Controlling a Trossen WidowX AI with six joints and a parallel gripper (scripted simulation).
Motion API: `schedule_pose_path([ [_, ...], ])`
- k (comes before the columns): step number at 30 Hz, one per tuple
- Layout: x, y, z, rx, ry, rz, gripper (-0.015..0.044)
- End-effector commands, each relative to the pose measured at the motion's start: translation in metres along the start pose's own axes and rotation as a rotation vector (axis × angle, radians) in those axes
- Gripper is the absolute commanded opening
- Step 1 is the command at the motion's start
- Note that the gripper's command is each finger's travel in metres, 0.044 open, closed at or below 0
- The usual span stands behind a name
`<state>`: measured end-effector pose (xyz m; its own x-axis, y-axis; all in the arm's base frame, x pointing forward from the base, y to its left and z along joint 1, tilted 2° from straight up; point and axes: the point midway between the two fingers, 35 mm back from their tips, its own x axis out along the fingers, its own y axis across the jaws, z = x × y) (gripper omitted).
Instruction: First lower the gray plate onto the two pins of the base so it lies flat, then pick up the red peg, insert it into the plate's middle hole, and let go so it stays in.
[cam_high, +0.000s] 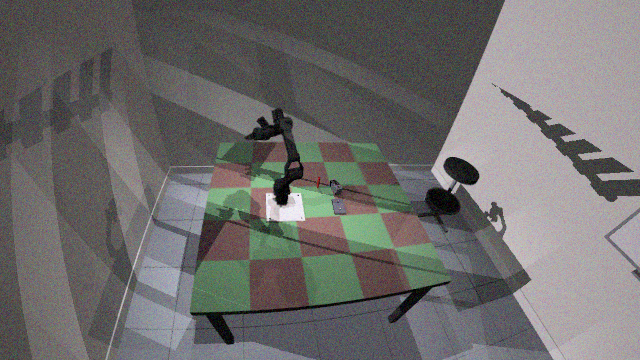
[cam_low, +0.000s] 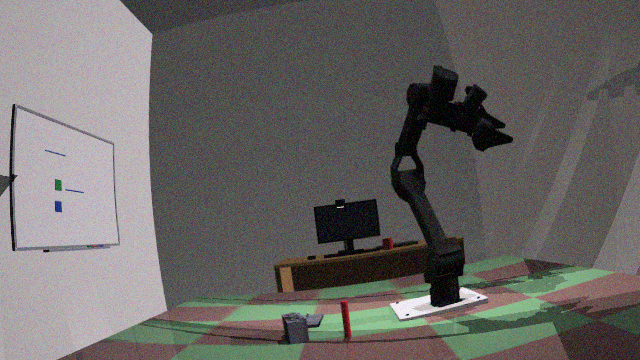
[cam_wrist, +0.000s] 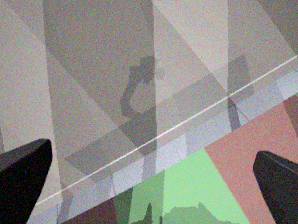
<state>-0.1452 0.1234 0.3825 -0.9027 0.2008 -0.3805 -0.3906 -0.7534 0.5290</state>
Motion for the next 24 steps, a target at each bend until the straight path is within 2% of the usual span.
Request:
schedule_pose_path([
  [1, -0.014, -0.059, 0.018, 0.297, -0.049, -0.218, 0.0440],
  [7, -0.056, -0.140, 0.023, 0.726, -0.173, -0.496, 0.0440],
  [13, -0.119, -0.210, 0.005, 1.170, -0.357, -0.741, 0.0440],
  [19, -0.196, -0.260, -0.037, 1.619, -0.600, -0.950, 0.0440],
  [24, -0.259, -0.280, -0.091, 2.002, -0.849, -1.091, 0.0440],
])
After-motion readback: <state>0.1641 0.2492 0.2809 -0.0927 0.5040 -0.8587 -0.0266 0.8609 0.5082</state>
